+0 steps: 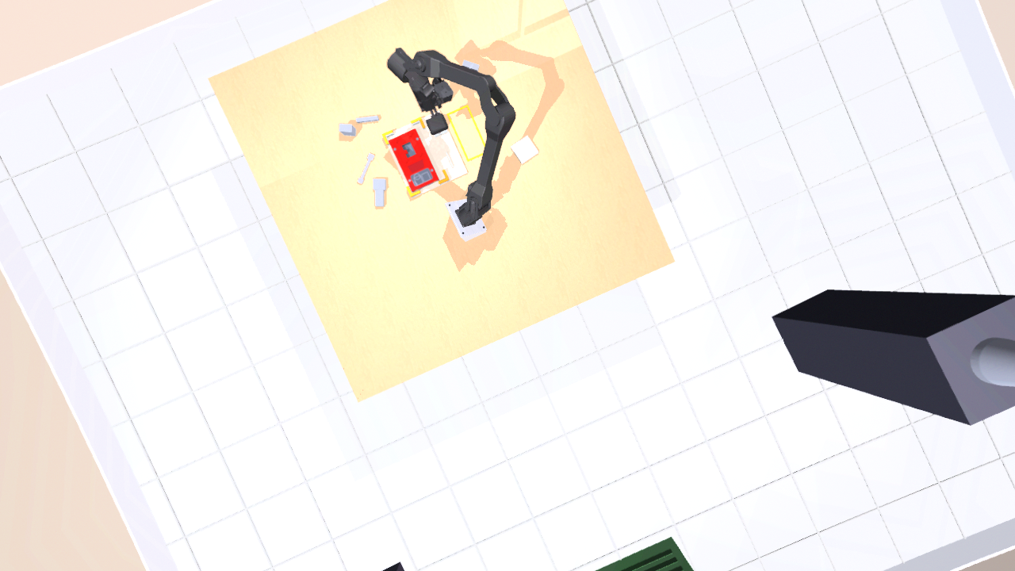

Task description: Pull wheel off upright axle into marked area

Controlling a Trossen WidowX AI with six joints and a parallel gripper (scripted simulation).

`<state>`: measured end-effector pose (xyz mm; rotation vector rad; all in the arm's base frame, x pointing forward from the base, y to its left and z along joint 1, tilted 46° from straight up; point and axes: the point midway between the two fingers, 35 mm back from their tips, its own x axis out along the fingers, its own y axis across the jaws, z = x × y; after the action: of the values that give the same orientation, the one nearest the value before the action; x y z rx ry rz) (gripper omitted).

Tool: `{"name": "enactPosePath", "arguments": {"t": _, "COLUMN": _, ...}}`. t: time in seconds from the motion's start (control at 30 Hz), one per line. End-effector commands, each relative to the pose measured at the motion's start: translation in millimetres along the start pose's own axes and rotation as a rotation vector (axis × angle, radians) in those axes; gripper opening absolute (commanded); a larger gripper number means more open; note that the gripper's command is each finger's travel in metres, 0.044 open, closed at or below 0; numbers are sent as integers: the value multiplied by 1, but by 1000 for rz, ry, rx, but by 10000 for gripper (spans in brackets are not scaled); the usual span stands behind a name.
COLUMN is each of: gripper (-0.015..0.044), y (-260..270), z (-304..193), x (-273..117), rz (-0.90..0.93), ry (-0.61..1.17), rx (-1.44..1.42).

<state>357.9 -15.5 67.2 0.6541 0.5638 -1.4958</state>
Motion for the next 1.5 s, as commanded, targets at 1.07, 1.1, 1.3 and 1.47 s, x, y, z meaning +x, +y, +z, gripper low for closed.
{"name": "enactPosePath", "arguments": {"t": 1.07, "gripper": 0, "y": -3, "z": 1, "x": 59, "rz": -15, "ry": -3, "rx": 1}}
{"name": "enactPosePath", "arguments": {"t": 1.1, "gripper": 0, "y": -3, "z": 1, "x": 58, "rz": -15, "ry": -3, "rx": 1}}
{"name": "enactPosePath", "arguments": {"t": 1.3, "gripper": 0, "y": -2, "z": 1, "x": 56, "rz": -15, "ry": -3, "rx": 1}}
{"name": "enactPosePath", "arguments": {"t": 1.47, "gripper": 0, "y": -2, "z": 1, "x": 55, "rz": -15, "ry": -3, "rx": 1}}
